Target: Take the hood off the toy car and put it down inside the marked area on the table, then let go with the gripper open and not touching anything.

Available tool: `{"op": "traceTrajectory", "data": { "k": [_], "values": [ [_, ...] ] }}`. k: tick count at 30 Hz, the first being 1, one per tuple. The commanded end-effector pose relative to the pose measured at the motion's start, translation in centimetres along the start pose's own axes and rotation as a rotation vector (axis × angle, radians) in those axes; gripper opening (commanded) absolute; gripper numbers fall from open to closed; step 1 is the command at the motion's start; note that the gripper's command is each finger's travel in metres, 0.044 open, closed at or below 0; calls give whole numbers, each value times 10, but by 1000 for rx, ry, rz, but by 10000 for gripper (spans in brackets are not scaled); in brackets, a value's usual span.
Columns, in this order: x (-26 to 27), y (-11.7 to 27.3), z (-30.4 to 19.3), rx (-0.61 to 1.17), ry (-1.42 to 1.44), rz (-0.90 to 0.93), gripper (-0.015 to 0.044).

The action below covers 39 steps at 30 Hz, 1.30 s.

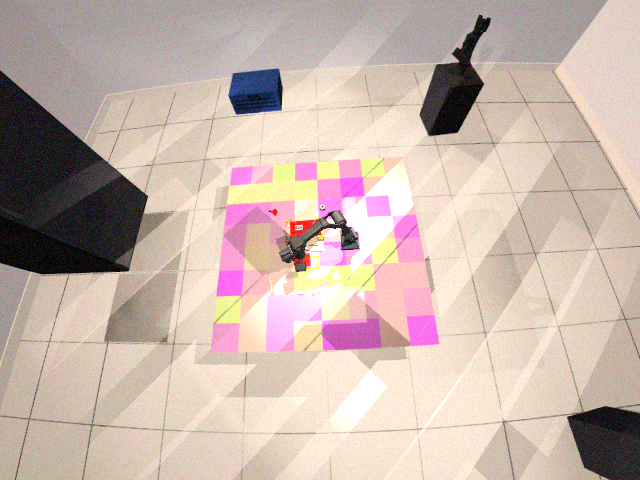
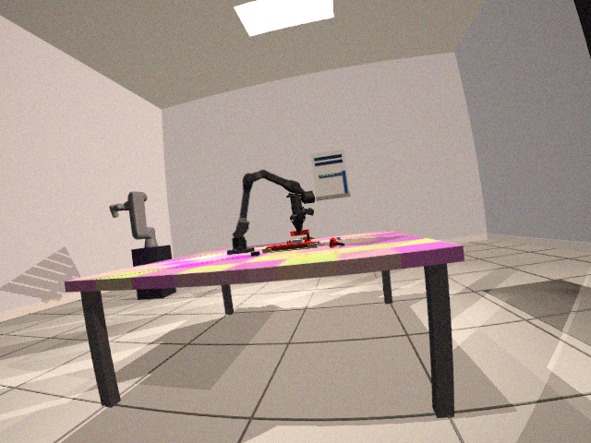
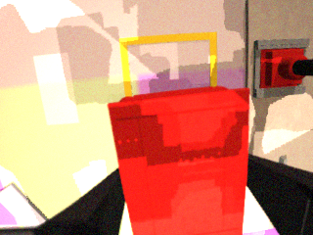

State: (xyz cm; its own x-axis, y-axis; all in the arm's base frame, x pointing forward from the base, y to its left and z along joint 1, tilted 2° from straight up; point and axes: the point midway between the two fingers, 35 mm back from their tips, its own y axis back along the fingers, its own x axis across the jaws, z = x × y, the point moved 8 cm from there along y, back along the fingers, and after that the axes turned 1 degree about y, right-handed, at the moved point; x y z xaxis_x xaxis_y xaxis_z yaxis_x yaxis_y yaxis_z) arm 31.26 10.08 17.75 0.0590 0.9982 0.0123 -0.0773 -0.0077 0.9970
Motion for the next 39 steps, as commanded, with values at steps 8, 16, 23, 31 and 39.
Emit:
{"op": "traceTrajectory", "data": {
  "k": [8, 16, 23, 31, 39],
  "values": [
    [-1, -9, -2, 6, -3, -6, 0],
    [-1, -14, -2, 6, -3, -6, 0],
    [-1, -18, -2, 6, -3, -7, 0],
    [-1, -23, -3, 6, -3, -7, 0],
    [-2, -27, -3, 6, -3, -7, 0]
  ]
}}
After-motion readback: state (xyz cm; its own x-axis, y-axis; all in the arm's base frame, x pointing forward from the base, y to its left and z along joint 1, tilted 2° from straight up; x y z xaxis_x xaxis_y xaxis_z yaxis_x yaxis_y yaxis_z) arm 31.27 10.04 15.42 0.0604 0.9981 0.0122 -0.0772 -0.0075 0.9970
